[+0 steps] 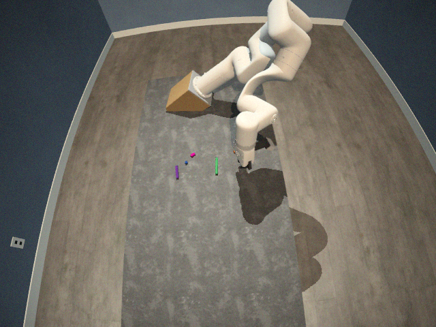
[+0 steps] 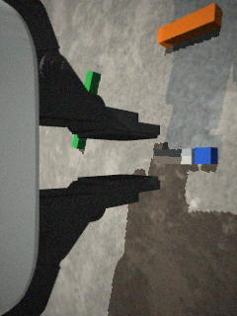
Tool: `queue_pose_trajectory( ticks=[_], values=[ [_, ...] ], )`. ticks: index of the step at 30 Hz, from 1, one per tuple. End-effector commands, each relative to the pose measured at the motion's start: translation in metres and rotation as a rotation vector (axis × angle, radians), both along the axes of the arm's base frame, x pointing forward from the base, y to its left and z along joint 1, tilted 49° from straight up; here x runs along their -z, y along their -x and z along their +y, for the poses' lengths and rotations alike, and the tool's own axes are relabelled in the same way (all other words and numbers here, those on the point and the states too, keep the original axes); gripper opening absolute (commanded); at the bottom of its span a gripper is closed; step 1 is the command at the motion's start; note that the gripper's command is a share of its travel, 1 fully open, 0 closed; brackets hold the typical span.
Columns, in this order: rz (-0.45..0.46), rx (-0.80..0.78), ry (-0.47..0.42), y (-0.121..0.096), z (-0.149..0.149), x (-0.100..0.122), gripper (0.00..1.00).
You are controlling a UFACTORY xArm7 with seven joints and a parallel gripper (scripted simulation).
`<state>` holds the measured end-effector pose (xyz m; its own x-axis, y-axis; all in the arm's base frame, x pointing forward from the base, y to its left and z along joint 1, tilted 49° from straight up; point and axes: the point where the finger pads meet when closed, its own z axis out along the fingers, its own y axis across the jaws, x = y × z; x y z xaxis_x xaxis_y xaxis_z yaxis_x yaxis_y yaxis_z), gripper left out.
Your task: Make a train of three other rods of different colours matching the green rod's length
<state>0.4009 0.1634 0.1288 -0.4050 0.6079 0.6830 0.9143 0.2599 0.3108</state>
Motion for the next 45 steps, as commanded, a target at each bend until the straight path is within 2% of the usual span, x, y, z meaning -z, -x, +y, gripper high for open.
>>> queue_pose_trajectory(
  ticks=[1, 5, 15, 16, 41, 45],
  values=[
    [-0.005, 0.006, 0.001, 0.001, -0.020, -0.019, 0.24],
    [-0.005, 0.006, 0.001, 0.002, -0.034, -0.031, 0.24],
    [-0.005, 0.006, 0.001, 0.002, -0.043, -0.040, 0.24],
    [-0.005, 0.006, 0.001, 0.002, -0.043, -0.040, 1.00],
    [-0.014, -0.003, 0.001, 0.002, -0.043, -0.039, 1.00],
    [-0.065, -0.058, 0.002, 0.006, -0.045, -0.037, 1.00]
  ],
)
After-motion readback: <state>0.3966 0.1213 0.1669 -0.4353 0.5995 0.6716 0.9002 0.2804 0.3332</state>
